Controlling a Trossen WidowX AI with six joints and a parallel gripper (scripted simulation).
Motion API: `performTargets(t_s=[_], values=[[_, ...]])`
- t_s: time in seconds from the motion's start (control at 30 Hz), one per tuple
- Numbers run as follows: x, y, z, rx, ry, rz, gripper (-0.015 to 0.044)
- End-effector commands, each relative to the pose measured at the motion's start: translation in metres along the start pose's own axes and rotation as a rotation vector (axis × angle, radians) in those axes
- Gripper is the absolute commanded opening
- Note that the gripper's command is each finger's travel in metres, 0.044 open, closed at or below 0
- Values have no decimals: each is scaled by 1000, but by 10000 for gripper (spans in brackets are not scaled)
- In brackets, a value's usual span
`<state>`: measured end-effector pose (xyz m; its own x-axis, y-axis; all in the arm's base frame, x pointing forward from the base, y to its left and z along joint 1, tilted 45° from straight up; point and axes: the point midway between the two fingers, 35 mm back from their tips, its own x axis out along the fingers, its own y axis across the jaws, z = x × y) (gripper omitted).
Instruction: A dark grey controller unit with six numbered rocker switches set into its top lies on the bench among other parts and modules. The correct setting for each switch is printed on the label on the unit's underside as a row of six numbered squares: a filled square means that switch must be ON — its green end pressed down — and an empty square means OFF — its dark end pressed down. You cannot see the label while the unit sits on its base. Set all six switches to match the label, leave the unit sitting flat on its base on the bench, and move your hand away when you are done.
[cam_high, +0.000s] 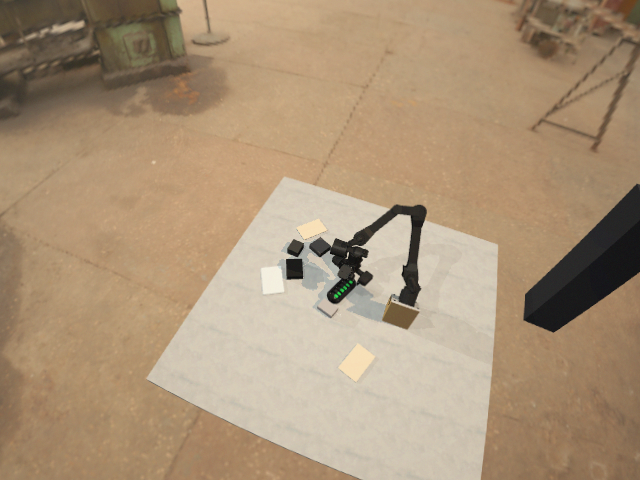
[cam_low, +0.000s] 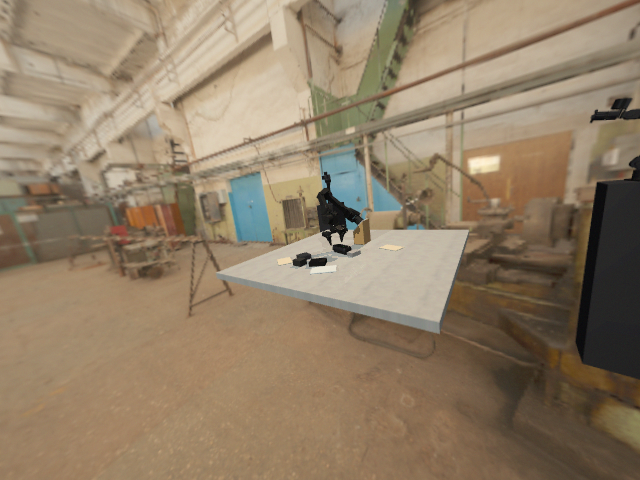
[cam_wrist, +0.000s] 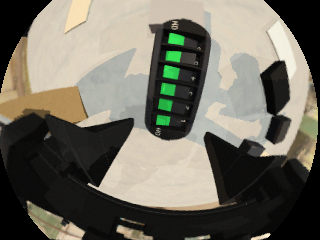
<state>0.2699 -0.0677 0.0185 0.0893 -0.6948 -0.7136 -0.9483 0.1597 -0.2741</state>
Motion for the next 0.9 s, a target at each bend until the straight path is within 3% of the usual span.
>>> performTargets(t_s=[0.0,0.43,0.57,0.87], values=[[8,1,-1,-4,7,0,440],[26,2,-3,-4,11,-1,440],[26,2,-3,-4,11,-1,335],[26,2,-3,-4,11,-1,275]])
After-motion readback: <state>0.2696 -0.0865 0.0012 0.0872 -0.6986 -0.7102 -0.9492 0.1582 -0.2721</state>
